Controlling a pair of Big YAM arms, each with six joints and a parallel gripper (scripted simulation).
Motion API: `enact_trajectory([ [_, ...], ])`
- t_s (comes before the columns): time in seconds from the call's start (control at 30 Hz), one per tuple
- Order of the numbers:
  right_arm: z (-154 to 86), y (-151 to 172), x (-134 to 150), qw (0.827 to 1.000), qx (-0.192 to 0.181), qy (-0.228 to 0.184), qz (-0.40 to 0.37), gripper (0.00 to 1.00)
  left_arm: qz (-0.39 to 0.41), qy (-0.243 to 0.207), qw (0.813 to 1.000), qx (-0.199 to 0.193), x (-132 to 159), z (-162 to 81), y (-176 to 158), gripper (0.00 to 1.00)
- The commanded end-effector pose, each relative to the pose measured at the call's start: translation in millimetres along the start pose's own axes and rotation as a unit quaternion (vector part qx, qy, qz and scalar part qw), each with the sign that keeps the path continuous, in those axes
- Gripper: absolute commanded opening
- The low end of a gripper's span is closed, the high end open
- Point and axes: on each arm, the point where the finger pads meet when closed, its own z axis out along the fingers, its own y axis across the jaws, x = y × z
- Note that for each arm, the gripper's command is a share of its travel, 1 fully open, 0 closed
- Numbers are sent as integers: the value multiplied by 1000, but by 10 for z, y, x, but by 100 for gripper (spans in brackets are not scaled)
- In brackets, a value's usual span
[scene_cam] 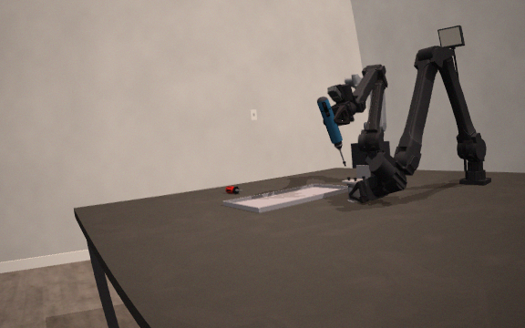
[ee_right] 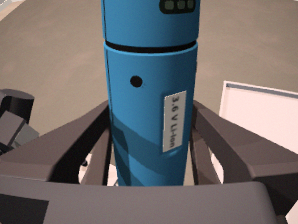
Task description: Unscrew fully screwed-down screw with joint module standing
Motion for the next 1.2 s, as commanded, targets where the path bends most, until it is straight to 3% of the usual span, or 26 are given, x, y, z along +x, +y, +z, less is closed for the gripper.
enact_trajectory([
  [0.0, 153, -140, -568, 999, 19, -33, 24, 42, 11, -4, 1000, -4, -76, 5, 80, 59],
  [0.23, 255, -421, -532, 997, 53, -1, 49, 42, 11, -4, 1000, -4, -76, 5, 80, 59],
  [0.4, 255, -412, -614, 997, 50, -17, 48, 42, 11, -4, 1000, -4, -76, 5, 80, 59],
  [0.43, 263, -462, -525, 997, 58, 4, 54, 42, 11, -4, 1000, -4, -76, 5, 80, 59],
  [0.8, 348, -926, -450, 987, 112, 50, 99, 42, 11, -4, 1000, -4, -76, 5, 80, 59],
  [0.97, 358, -920, -531, 989, 109, 34, 97, 42, 11, -4, 1000, -4, -76, 5, 80, 59],
  [1.17, 354, -1180, -401, 979, 142, 74, 126, 42, 11, -4, 1000, -4, -76, 5, 80, 59],
])
